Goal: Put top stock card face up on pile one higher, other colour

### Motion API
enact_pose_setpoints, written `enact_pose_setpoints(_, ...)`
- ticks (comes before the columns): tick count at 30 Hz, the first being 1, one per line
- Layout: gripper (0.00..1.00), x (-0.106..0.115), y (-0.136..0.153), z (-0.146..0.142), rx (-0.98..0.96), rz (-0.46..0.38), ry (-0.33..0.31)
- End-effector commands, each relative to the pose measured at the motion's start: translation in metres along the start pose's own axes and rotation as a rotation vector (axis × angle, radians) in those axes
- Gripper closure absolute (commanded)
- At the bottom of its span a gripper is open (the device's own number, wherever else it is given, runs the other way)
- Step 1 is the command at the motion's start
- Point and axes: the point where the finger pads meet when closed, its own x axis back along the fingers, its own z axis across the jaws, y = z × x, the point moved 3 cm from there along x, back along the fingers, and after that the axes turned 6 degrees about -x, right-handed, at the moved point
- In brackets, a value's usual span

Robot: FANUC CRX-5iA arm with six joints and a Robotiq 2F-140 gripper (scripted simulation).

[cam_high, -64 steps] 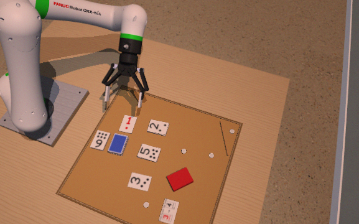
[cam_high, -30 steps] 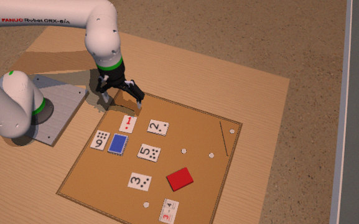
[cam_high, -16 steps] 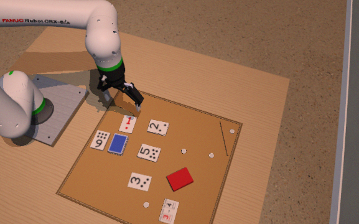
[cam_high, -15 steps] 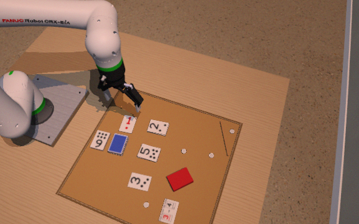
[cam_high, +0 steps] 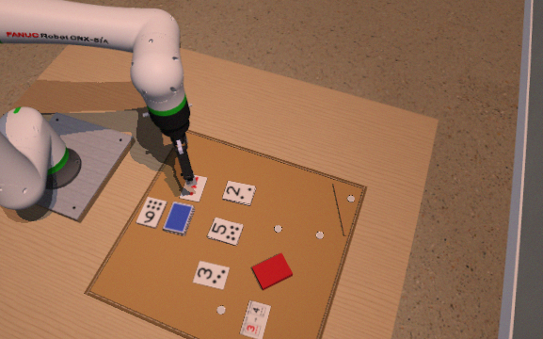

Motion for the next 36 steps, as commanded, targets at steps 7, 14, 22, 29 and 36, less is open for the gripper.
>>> enact_pose_setpoints(7, 0.00, -0.008, 0.001, 0.003, -0.429, 0.001, 0.000)
enact_pose_setpoints(14, 0.00, -0.018, 0.002, 0.007, -0.938, 0.001, 0.000)
enact_pose_setpoints(22, 0.00, -0.028, 0.004, 0.011, -1.418, 0.001, -0.001)
enact_pose_setpoints(29, 0.00, -0.035, 0.005, 0.014, -1.819, 0.001, -0.001)
enact_pose_setpoints(36, 0.00, -0.039, 0.006, 0.016, -2.027, 0.001, -0.001)
